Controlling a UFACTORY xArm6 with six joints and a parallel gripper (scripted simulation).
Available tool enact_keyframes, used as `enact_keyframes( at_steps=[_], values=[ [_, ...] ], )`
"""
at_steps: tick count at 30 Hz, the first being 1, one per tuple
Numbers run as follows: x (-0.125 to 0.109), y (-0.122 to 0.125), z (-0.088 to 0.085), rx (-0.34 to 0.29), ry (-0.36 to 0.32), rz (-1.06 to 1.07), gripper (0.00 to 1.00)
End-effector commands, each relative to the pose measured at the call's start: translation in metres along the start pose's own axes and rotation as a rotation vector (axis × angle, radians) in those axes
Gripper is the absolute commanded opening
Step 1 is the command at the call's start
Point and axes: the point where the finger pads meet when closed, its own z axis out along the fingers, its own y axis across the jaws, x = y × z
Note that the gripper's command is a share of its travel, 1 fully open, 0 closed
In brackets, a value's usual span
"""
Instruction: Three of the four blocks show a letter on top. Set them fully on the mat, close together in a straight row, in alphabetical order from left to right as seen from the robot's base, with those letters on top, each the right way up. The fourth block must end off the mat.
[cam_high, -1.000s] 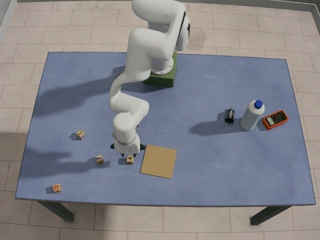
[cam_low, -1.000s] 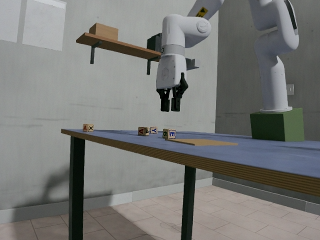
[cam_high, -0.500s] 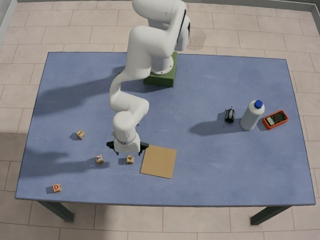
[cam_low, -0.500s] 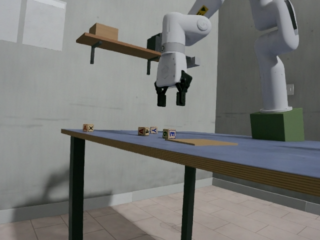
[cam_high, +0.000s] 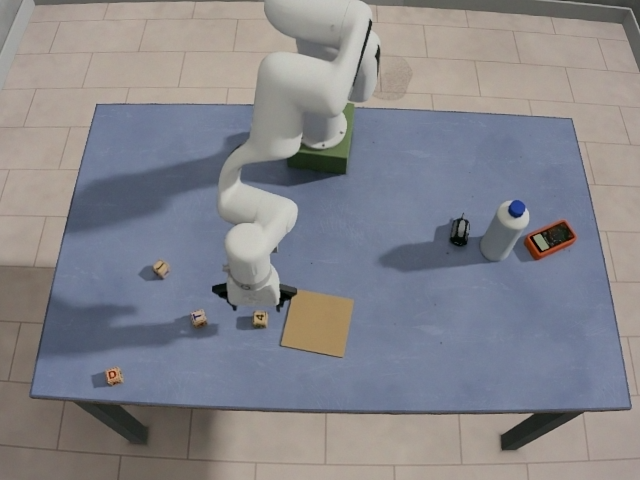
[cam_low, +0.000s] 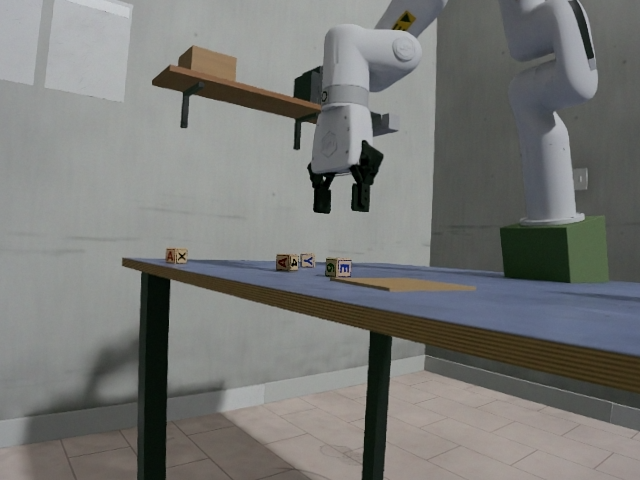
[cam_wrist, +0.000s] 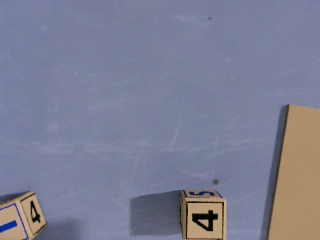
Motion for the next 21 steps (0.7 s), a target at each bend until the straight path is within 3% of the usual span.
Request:
enact_keyframes(
  at_steps=[1,5,7,10,21],
  values=[
    [-0.014,-0.011,-0.002,0.002,-0.004,-0.012,1.0],
    [-0.049,-0.044,-0.004,0.003,-0.002,-0.05,1.0],
    [-0.049,-0.044,-0.004,0.003,-0.002,-0.05,1.0],
    [-0.083,-0.084,-0.006,0.004,-0.001,-0.095,1.0],
    [-0.139,-0.191,-0.005,0.004,-0.001,-0.211,1.0]
  ],
)
